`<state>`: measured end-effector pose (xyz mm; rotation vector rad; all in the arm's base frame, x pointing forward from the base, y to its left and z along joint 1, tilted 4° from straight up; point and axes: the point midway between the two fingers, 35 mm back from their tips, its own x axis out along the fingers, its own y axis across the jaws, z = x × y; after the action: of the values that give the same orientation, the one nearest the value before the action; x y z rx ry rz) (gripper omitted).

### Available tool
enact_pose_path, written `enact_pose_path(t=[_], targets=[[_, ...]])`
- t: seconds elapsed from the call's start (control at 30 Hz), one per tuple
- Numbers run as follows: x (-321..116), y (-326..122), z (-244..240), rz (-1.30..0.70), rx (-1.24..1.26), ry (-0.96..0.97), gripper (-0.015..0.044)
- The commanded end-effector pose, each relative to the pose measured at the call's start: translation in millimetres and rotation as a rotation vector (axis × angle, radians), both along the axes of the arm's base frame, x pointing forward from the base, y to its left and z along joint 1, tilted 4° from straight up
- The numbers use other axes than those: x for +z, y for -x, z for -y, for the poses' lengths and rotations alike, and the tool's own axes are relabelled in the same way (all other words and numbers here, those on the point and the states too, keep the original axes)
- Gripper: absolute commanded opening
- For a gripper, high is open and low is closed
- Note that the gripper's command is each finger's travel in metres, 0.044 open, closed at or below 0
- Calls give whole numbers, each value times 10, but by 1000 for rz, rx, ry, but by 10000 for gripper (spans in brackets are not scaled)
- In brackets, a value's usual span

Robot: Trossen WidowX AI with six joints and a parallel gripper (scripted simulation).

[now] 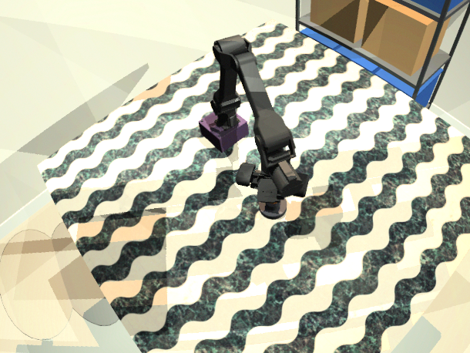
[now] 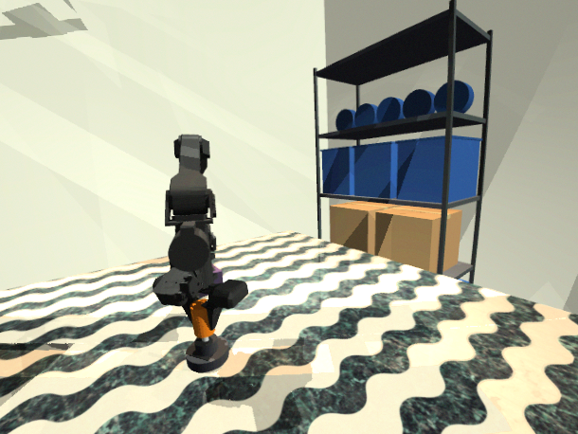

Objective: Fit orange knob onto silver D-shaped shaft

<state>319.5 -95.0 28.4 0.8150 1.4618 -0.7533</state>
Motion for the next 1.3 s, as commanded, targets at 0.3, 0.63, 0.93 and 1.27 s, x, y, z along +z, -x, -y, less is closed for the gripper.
enact_pose_path(t=[0.3,0.63,0.93,1.27], targets=[[63,34,-10,-10,-204,2,0],[55,6,-2,-10,-215,2,0],[20,0,0,-10,-215,2,0],[1,27,-10,-10,-215,2,0]])
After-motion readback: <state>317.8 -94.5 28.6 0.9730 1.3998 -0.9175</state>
